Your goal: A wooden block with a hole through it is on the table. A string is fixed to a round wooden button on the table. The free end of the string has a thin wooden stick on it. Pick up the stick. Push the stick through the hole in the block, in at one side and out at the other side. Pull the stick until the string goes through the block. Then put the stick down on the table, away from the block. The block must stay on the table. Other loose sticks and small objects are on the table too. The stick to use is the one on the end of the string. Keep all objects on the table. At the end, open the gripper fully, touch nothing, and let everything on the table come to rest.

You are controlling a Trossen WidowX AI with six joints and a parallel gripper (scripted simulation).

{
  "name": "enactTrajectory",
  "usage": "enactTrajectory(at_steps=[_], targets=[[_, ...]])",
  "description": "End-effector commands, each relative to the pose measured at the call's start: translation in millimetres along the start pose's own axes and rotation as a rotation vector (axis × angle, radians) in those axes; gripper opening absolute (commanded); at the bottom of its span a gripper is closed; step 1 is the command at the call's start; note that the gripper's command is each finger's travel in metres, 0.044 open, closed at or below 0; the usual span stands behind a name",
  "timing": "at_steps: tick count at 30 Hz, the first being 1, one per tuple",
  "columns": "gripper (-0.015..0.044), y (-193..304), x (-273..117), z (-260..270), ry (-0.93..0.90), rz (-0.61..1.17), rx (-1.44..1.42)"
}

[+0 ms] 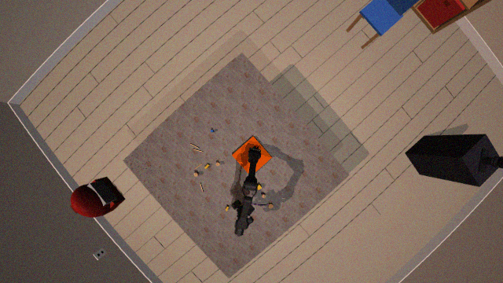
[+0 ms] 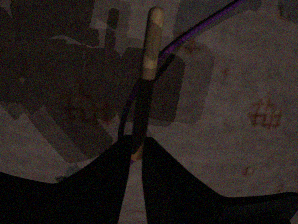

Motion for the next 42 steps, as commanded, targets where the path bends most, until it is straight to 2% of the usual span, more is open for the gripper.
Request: enactTrajectory(at_steps=[1,15,42], targets=[[0.0000,7,2,0,-0.003,-0.003,-0.001],[0.0000,24,3,0,-0.003,0.002,-0.003],[0.0000,18,21,18,-0.004,0.002,-0.003]])
Point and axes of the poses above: the point midway between the two fingers, 35 mm back from their tips, its own x axis out along the fingers, its own z axis across the jaws, y = z × x, the point moved 6 cm from there along -x, back along the fingers, and after that the axes turned 6 degrees about x, right-handed, at the moved point
